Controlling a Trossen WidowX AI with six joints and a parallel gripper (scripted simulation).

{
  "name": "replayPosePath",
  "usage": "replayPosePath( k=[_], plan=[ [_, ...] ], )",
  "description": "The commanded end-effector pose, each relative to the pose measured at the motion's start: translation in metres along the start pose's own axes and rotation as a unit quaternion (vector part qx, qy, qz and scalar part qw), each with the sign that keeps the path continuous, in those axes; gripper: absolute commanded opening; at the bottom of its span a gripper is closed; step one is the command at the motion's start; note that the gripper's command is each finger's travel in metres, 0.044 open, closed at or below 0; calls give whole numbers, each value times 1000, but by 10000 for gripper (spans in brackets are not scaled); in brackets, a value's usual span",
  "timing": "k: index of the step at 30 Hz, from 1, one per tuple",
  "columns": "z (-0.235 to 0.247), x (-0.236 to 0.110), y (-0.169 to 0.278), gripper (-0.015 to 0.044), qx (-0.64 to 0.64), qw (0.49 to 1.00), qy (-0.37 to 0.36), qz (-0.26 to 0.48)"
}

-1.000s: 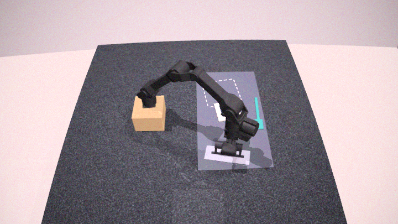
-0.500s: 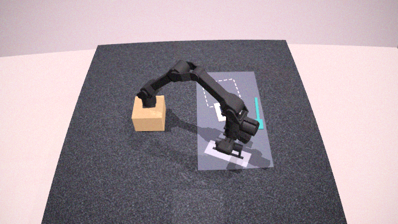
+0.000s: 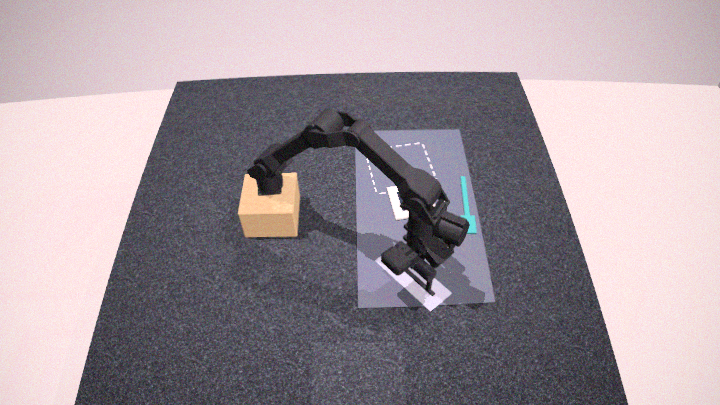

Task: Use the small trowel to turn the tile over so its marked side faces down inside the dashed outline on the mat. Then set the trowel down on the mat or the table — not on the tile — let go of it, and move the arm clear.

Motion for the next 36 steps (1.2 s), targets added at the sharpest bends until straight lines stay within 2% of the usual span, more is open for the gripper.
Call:
replayPosePath(
  k=[1,14,19,24,25,36],
  plan=[
    [0,2,0,130,56,998,1,2],
    [0,2,0,130,242,970,1,2],
    [0,2,0,130,251,968,1,2],
    [0,2,0,261,251,968,1,2],
    [0,2,0,270,251,968,1,2],
    [0,2,0,270,251,968,1,2]
  ],
)
Point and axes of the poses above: the point midway between the two fingers, 35 mm back from their tips, its own x axis out along the fingers, its own z axis across the jaws, y = z × x, the point moved 6 cm from there along -x, back along the fingers, and after that the axes turned 4 degrees about -x, right-handed, at the moved point
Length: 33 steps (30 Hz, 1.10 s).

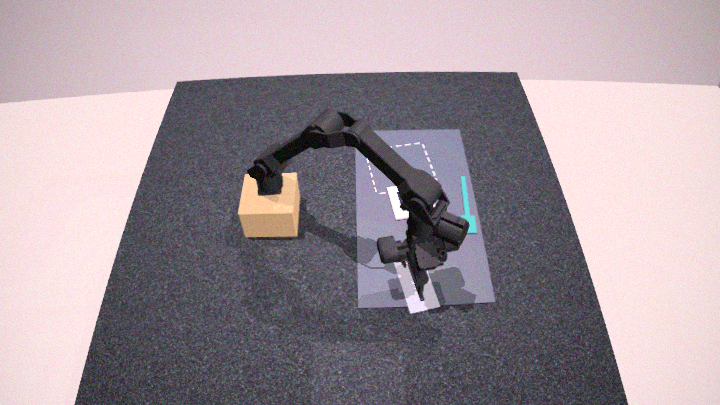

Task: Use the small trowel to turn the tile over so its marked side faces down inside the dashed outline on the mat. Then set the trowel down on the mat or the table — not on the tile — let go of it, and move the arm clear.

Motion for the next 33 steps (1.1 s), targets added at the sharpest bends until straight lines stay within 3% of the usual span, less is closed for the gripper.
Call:
replayPosePath(
  k=[1,8,13,24,33],
  plan=[
    [0,1,0,270,2,1000,1,2],
    [0,-1,0,270,2,1000,1,2],
    [-2,-44,2,270,7,1000,1,2],
    [-1,-54,1,300,5,1000,-4,-1],
    [-21,-23,-6,300,20,990,-139,10]
  ],
)
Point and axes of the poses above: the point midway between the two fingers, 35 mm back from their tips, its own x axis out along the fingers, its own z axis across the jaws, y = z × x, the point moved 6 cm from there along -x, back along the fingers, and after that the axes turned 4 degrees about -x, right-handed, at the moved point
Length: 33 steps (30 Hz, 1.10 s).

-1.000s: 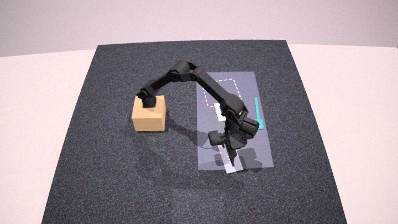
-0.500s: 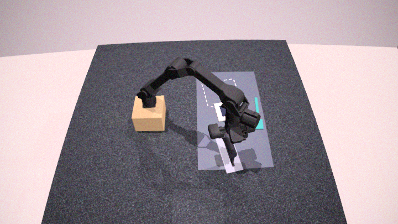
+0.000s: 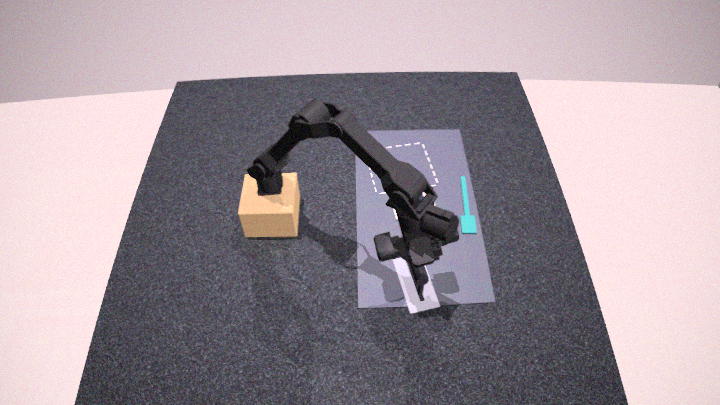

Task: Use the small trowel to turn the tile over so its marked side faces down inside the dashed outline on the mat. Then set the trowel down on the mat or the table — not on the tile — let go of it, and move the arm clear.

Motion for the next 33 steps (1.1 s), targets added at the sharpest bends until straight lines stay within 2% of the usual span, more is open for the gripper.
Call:
replayPosePath(
  k=[1,17,33],
  plan=[
    [-15,10,-1,300,4,998,-56,5],
    [-85,29,28,300,-30,950,-311,-14],
    [-80,40,29,300,-33,946,-321,-16]
  ],
)
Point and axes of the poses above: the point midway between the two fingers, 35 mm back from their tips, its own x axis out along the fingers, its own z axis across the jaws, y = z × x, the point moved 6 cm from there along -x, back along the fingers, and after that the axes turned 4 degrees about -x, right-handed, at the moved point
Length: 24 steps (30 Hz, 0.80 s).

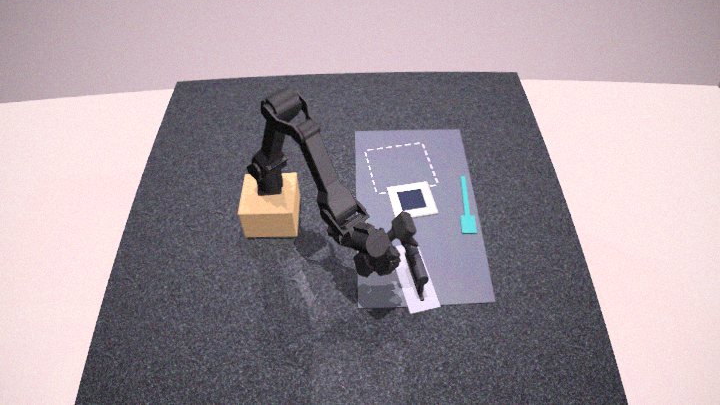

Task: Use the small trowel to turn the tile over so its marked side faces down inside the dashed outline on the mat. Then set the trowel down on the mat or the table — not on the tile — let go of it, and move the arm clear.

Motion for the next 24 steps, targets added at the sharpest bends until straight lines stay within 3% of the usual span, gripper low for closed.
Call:
replayPosePath(
  k=[1,24],
  plan=[
    [-2,8,1,300,3,1000,3,3],
    [-2,45,2,300,4,1000,1,3]
  ],
)
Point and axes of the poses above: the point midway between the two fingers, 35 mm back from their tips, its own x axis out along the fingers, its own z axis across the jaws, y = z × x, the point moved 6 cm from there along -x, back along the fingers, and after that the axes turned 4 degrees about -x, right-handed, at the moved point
